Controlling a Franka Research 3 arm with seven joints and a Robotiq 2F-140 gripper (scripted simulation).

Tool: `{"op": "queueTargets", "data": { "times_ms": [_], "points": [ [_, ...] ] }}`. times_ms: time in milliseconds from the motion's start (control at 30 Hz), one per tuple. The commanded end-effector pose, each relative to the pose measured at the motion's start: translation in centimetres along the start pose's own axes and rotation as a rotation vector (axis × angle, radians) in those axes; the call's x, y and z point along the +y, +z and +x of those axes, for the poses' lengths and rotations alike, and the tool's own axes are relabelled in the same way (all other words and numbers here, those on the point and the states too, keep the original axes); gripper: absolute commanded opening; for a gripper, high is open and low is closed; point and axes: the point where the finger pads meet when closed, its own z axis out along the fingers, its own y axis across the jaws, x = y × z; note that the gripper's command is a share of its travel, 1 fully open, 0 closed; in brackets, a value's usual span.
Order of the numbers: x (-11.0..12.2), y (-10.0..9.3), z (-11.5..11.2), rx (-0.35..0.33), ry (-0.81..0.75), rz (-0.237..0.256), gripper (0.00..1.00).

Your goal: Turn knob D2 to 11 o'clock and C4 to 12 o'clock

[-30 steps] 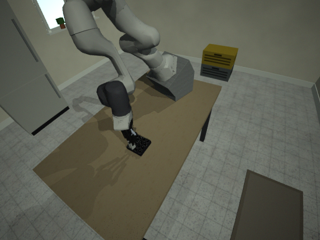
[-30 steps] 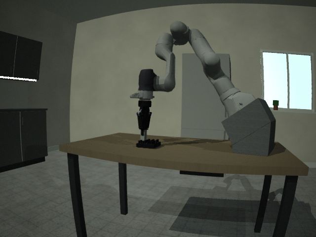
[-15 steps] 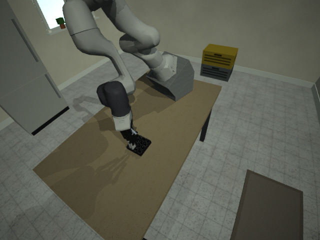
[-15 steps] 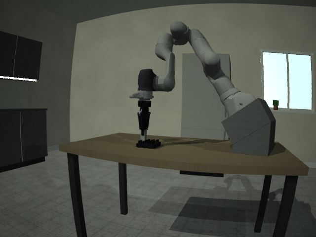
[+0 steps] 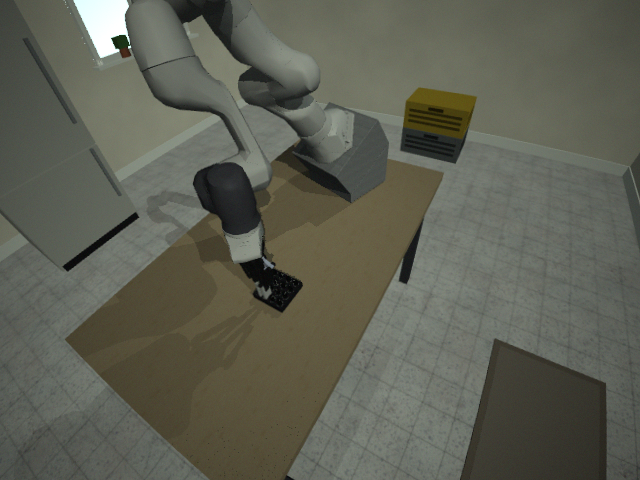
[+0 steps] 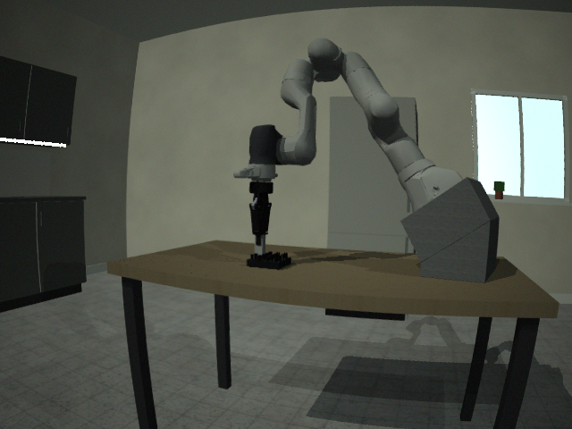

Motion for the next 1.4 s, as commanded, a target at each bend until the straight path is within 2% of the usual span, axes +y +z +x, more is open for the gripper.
{"op": "queueTargets", "data": {
  "times_ms": [0, 133, 167, 900, 1167, 1367],
  "points": [
    [-0.1, 0.0, 0.3, -0.001, -0.024, 0.004, 0.05],
    [-0.1, 0.0, 0.3, -0.001, -0.024, 0.004, 0.05],
    [-0.1, 0.0, 0.3, -0.001, -0.024, 0.004, 0.12],
    [-0.1, -0.1, 0.3, -0.001, -0.024, 0.004, 0.12],
    [-0.1, -1.1, 0.3, -0.001, -0.024, 0.004, 0.12],
    [-0.1, -2.8, 0.3, -0.001, -0.024, 0.004, 0.12]
  ]
}}
